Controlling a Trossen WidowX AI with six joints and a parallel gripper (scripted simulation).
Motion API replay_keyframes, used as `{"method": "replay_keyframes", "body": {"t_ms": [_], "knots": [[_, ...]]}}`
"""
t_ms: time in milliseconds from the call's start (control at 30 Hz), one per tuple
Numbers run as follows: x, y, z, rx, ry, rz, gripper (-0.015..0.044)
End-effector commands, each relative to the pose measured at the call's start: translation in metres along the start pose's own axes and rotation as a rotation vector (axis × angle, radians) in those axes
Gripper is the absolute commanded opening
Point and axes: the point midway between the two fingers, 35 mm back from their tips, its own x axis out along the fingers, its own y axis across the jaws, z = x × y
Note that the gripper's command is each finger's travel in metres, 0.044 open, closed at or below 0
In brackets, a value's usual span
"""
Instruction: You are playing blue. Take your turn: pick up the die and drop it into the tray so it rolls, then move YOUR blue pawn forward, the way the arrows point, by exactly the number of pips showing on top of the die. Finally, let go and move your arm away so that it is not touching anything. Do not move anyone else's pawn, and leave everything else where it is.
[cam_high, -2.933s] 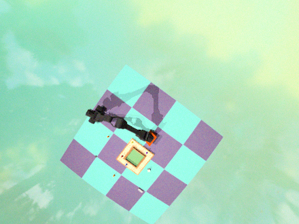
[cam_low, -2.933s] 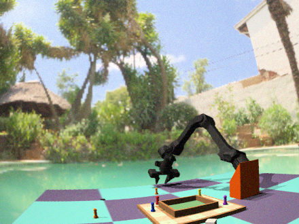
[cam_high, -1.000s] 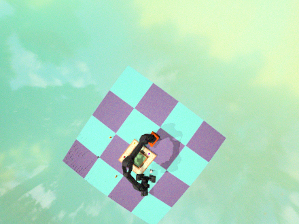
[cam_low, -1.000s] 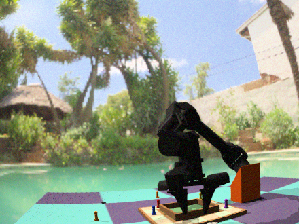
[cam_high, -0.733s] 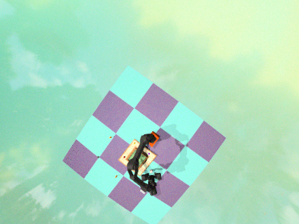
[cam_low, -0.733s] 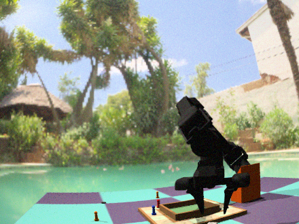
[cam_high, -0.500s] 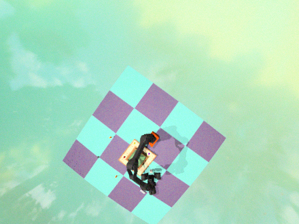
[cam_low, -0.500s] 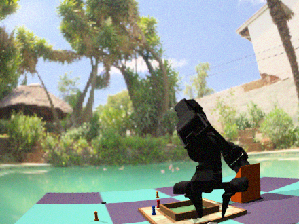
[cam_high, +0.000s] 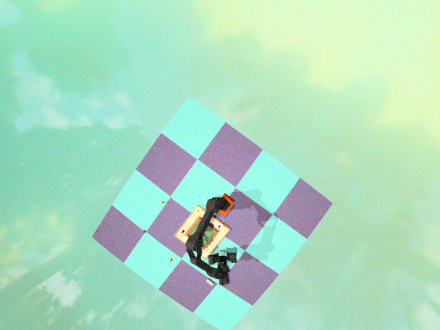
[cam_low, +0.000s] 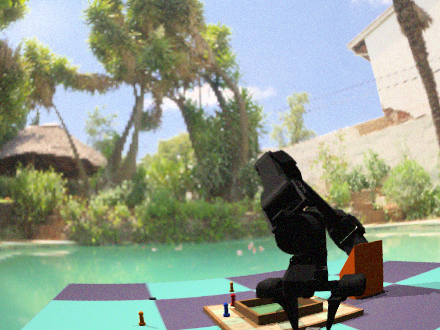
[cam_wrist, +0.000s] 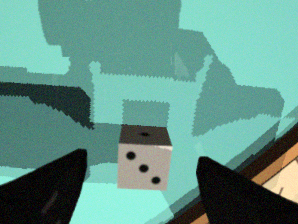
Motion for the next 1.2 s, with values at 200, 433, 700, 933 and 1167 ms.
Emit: {"method": "replay_keyframes", "body": {"t_ms": [200,433,700,933,1167], "knots": [[0.012,0.000,-0.001,-0.007,0.003,-0.004,0.0249],[0.012,0.000,-0.001,-0.007,0.003,-0.004,0.0104],[0.009,0.000,0.000,-0.007,0.002,-0.004,0.0000],[-0.030,0.001,0.009,-0.008,-0.002,0.000,0.0000],[-0.072,0.002,0.013,-0.008,-0.003,0.001,0.0000]]}}
